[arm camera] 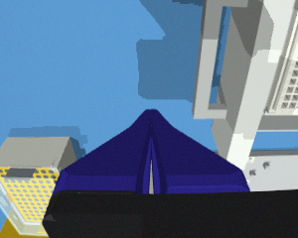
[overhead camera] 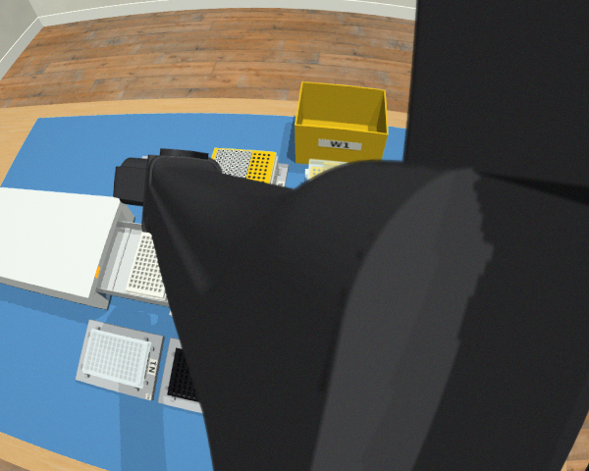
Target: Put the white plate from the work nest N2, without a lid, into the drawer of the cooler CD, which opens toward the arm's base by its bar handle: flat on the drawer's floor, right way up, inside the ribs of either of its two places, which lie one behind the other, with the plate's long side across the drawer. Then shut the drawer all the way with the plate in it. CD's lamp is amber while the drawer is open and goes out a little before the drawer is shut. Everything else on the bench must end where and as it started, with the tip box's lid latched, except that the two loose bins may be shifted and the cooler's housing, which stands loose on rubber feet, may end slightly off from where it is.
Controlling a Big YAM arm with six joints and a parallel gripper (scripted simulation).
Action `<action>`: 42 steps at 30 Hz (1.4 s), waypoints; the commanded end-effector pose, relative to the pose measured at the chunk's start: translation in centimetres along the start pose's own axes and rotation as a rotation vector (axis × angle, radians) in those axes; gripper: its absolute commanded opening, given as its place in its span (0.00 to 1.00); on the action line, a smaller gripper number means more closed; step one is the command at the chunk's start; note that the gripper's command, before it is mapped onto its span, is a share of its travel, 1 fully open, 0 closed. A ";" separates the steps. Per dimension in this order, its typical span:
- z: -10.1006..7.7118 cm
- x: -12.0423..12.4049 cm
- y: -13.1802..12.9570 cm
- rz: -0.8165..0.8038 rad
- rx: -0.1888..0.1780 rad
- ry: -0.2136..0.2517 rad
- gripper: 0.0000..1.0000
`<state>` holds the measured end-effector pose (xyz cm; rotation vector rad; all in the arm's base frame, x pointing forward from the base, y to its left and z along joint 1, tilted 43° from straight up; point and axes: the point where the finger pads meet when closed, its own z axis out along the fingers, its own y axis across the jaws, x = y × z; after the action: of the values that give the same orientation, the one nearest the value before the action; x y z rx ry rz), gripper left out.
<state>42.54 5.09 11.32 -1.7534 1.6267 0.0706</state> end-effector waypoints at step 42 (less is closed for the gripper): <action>0.9 -0.2 0.0 0.004 0.000 -0.003 0.00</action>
<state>42.78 5.18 11.35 -1.7538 1.6210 0.0613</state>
